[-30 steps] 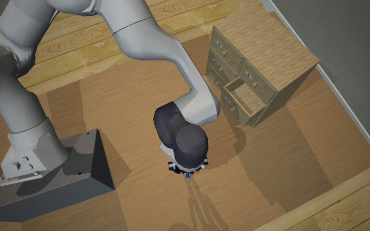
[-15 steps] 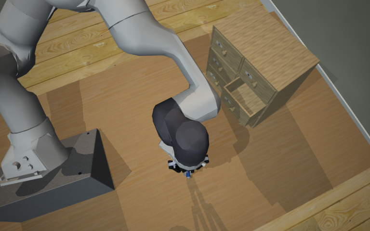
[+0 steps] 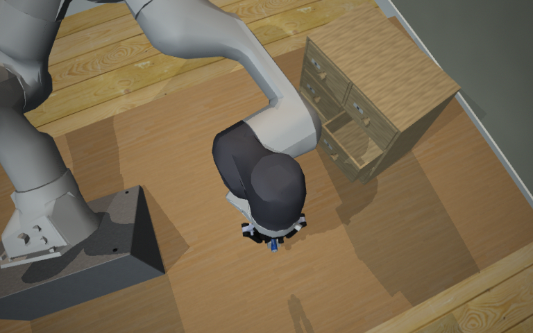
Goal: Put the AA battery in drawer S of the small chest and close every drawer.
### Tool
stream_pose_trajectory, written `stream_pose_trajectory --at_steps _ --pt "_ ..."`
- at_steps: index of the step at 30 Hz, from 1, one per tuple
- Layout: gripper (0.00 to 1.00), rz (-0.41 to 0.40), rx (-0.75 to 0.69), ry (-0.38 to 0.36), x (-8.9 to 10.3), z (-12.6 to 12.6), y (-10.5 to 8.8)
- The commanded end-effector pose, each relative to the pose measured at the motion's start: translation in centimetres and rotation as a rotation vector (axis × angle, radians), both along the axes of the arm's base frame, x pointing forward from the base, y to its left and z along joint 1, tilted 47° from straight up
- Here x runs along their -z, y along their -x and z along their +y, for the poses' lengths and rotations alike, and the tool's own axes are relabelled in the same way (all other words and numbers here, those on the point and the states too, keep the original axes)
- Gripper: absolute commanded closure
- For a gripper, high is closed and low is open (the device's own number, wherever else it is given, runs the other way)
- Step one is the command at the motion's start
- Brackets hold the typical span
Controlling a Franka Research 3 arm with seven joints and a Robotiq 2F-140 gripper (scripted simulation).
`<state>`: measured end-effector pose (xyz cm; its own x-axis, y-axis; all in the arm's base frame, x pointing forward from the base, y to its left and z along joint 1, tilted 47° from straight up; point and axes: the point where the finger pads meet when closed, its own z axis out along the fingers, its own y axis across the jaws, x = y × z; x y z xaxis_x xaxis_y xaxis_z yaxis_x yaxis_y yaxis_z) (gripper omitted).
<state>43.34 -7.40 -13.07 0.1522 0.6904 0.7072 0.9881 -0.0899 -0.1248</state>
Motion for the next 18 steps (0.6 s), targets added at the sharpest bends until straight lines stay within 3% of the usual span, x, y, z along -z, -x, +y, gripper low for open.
stream_pose_trajectory --at_steps 1,7,10,12,13,16,17,18 --pt "0.94 0.019 0.001 -0.011 -0.1 0.4 0.4" --pt "0.94 -0.005 -0.021 -0.012 -0.2 0.6 0.2" --pt "0.94 -0.131 -0.142 -0.021 -0.8 1.4 -0.5" --pt "0.94 -0.131 -0.142 -0.021 -0.8 1.4 -0.5" --pt "0.94 -0.203 -0.21 -0.025 -1.2 1.8 -0.9" --pt "0.94 -0.203 -0.21 -0.025 -1.2 1.8 -0.9" --pt "0.94 -0.288 -0.291 -0.03 -1.6 2.3 -1.3" --pt "0.94 -0.288 -0.291 -0.03 -1.6 2.3 -1.3"
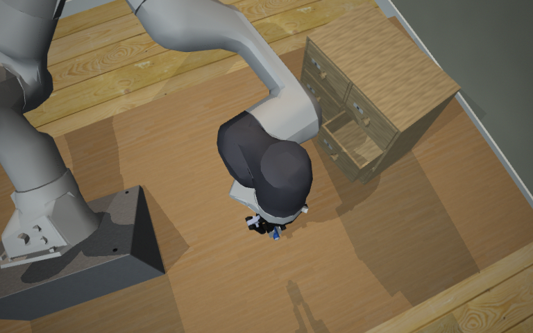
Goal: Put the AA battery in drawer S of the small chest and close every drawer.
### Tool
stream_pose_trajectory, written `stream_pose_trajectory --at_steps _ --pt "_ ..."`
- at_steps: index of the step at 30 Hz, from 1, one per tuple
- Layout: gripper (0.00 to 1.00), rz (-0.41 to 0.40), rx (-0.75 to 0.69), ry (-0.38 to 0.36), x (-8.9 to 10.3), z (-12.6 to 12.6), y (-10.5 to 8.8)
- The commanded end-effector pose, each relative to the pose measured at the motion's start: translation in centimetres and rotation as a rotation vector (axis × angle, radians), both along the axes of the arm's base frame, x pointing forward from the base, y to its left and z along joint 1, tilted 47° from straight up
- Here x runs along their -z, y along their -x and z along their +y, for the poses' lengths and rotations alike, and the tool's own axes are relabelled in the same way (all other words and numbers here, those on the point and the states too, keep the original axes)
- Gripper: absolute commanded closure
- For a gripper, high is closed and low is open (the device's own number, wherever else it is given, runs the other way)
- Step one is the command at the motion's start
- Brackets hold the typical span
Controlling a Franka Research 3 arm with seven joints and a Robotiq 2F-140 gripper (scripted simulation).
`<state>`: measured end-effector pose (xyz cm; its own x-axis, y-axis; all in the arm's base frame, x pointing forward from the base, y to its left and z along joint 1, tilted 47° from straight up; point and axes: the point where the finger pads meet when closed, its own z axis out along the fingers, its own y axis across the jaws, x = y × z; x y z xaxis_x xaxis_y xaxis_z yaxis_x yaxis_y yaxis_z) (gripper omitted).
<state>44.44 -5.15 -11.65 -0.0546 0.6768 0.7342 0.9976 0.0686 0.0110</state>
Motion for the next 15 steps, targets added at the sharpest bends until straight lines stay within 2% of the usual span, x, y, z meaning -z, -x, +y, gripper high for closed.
stream_pose_trajectory --at_steps 1,4,5,11,12,15 --pt "0.94 -0.153 -0.132 -0.003 -0.2 0.0 -0.2" --pt "0.94 -0.153 -0.132 -0.003 -0.2 0.0 -0.2" --pt "0.94 -0.251 -0.223 -0.01 -0.7 0.6 -0.7" --pt "0.94 -0.251 -0.223 -0.01 -0.7 0.6 -0.7" --pt "0.94 -0.359 -0.323 -0.017 -1.3 1.2 -1.3" --pt "0.94 -0.359 -0.323 -0.017 -1.3 1.2 -1.3"
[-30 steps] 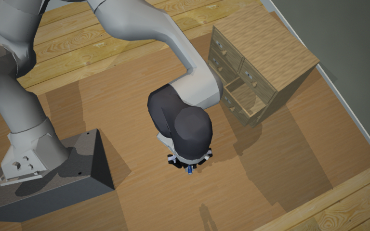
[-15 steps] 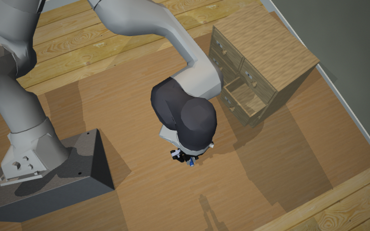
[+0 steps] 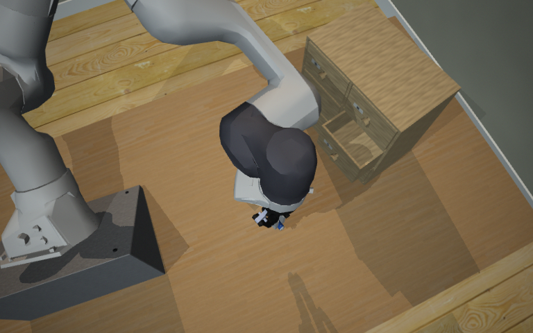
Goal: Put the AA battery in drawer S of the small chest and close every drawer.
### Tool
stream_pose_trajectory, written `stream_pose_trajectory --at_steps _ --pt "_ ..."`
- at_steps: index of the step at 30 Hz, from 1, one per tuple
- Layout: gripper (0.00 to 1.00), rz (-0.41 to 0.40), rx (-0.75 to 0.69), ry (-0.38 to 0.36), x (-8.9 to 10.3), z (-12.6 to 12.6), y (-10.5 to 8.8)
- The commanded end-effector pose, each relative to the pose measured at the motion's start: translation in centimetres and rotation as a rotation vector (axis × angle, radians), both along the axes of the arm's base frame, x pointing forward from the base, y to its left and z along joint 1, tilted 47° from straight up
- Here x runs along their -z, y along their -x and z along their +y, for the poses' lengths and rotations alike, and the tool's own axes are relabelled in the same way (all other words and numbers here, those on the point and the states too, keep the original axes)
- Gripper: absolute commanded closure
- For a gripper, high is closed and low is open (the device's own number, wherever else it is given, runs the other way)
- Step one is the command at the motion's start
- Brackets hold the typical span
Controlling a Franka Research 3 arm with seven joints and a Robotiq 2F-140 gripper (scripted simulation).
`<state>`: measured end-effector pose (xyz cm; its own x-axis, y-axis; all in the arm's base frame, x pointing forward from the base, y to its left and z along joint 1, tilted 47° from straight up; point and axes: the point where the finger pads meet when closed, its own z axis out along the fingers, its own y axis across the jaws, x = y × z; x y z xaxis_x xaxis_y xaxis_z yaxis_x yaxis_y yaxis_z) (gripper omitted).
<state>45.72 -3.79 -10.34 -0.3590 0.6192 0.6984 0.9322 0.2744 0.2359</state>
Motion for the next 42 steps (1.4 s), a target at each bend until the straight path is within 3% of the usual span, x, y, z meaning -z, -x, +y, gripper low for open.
stream_pose_trajectory --at_steps 1,2,3,9,10,11,16,17,18,23,24,30,31,36,37,42 --pt "0.94 -0.131 -0.108 -0.001 0.0 -0.1 0.0" --pt "0.94 -0.131 -0.108 -0.001 0.0 -0.1 0.0" --pt "0.94 -0.237 -0.206 -0.008 -0.7 0.5 -0.6" --pt "0.94 -0.247 -0.215 -0.008 -0.7 0.5 -0.6" --pt "0.94 -0.348 -0.309 -0.014 -1.3 1.2 -1.2" --pt "0.94 -0.366 -0.325 -0.015 -1.3 1.2 -1.2" --pt "0.94 -0.366 -0.325 -0.015 -1.3 1.2 -1.2" --pt "0.94 -0.47 -0.423 -0.021 -2.0 1.9 -1.8" --pt "0.94 -0.487 -0.438 -0.021 -2.0 1.9 -1.8" --pt "0.94 -0.487 -0.438 -0.021 -2.0 1.9 -1.8" --pt "0.94 -0.591 -0.535 -0.027 -2.7 2.5 -2.4" --pt "0.94 -0.606 -0.548 -0.027 -2.7 2.5 -2.4" --pt "0.94 -0.711 -0.646 -0.032 -3.4 3.1 -2.9" --pt "0.94 -0.717 -0.651 -0.032 -3.4 3.1 -2.9" --pt "0.94 -0.815 -0.743 -0.037 -4.0 3.7 -3.4" --pt "0.94 -0.815 -0.744 -0.037 -4.0 3.7 -3.4"
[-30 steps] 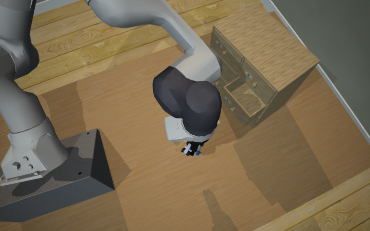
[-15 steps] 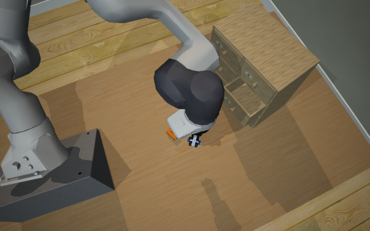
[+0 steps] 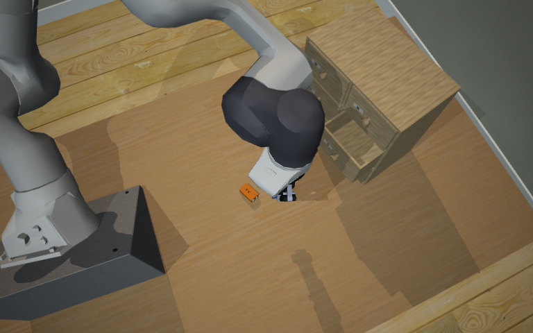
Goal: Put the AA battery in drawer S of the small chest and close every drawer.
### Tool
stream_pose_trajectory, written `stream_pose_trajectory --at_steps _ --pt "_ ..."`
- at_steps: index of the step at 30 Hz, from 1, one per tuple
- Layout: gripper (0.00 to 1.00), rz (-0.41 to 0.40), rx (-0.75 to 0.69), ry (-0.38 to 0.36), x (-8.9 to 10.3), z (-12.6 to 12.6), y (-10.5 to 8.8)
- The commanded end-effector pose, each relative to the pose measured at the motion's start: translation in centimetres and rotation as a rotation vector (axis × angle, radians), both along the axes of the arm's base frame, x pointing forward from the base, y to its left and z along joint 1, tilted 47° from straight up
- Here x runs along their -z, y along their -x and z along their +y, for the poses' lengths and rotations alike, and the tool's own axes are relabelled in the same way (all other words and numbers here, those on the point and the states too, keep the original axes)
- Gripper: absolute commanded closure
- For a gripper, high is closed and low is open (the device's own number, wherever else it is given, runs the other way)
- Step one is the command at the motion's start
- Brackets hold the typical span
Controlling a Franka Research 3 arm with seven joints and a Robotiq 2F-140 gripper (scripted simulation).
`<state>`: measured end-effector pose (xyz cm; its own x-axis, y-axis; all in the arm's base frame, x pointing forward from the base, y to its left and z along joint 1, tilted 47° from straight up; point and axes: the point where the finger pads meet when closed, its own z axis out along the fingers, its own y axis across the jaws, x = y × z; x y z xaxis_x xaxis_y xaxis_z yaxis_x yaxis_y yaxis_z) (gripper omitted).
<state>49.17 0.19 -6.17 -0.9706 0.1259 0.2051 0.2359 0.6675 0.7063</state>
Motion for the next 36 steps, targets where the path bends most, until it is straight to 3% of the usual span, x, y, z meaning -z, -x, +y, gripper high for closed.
stream_pose_trajectory --at_steps 1,5,6,9,10,18,29,36 --pt "0.94 -0.196 -0.166 -0.003 -0.4 0.1 -0.3" --pt "0.94 -0.196 -0.166 -0.003 -0.4 0.1 -0.3" --pt "0.94 -0.267 -0.232 -0.005 -0.8 0.5 -0.6" --pt "0.94 -0.267 -0.232 -0.005 -0.8 0.5 -0.6" --pt "0.94 -0.323 -0.284 -0.007 -1.2 0.8 -0.9" --pt "0.94 -0.408 -0.364 -0.01 -1.7 1.2 -1.3" --pt "0.94 -0.415 -0.37 -0.01 -2.0 1.0 -1.3" --pt "0.94 -0.415 -0.37 -0.01 -3.1 -0.2 -1.4"
